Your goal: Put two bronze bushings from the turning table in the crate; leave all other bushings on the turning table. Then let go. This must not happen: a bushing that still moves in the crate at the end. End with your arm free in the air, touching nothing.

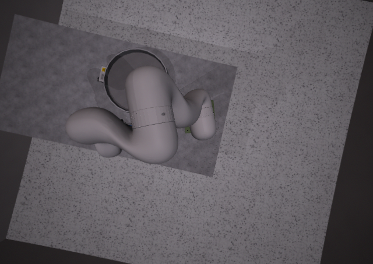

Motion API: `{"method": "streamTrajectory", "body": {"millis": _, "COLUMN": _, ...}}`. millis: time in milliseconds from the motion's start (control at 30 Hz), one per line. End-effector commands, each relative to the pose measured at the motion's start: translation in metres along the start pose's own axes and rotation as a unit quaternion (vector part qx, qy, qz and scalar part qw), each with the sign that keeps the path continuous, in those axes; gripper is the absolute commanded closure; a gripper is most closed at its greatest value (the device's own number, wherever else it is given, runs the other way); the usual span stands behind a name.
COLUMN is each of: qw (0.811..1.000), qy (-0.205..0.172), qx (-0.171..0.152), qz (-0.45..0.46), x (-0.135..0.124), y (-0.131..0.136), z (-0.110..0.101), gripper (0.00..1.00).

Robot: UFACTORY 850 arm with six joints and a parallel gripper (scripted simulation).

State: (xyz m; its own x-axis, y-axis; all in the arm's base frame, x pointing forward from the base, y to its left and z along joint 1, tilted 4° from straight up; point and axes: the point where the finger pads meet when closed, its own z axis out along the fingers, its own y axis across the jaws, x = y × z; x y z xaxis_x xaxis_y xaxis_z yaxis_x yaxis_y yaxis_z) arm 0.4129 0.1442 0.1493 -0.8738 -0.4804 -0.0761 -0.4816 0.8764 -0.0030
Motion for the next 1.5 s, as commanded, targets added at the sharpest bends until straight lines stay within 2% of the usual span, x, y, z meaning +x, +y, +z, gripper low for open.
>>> {"method": "streamTrajectory", "body": {"millis": 0, "qw": 1.000, "qy": 0.004, "qx": 0.009, "qz": 0.002, "x": -0.019, "y": 0.015, "z": 0.001, "gripper": 1.00}}
{"method": "streamTrajectory", "body": {"millis": 167, "qw": 1.000, "qy": 0.004, "qx": 0.009, "qz": 0.002, "x": -0.033, "y": 0.029, "z": 0.002, "gripper": 1.00}}
{"method": "streamTrajectory", "body": {"millis": 733, "qw": 1.000, "qy": 0.004, "qx": 0.009, "qz": 0.002, "x": -0.033, "y": 0.030, "z": 0.003, "gripper": 1.00}}
{"method": "streamTrajectory", "body": {"millis": 867, "qw": 1.000, "qy": 0.004, "qx": 0.009, "qz": 0.002, "x": -0.033, "y": 0.029, "z": 0.016, "gripper": 1.00}}
{"method": "streamTrajectory", "body": {"millis": 1067, "qw": 1.000, "qy": 0.004, "qx": 0.009, "qz": 0.002, "x": -0.033, "y": 0.029, "z": 0.050, "gripper": 1.00}}
{"method": "streamTrajectory", "body": {"millis": 1133, "qw": 1.000, "qy": 0.004, "qx": 0.009, "qz": 0.002, "x": -0.033, "y": 0.029, "z": 0.050, "gripper": 1.00}}
{"method": "streamTrajectory", "body": {"millis": 1300, "qw": 1.000, "qy": 0.004, "qx": 0.009, "qz": 0.002, "x": -0.033, "y": 0.029, "z": 0.067, "gripper": 1.00}}
{"method": "streamTrajectory", "body": {"millis": 1467, "qw": 1.000, "qy": 0.004, "qx": 0.009, "qz": 0.002, "x": -0.033, "y": 0.029, "z": 0.068, "gripper": 1.00}}
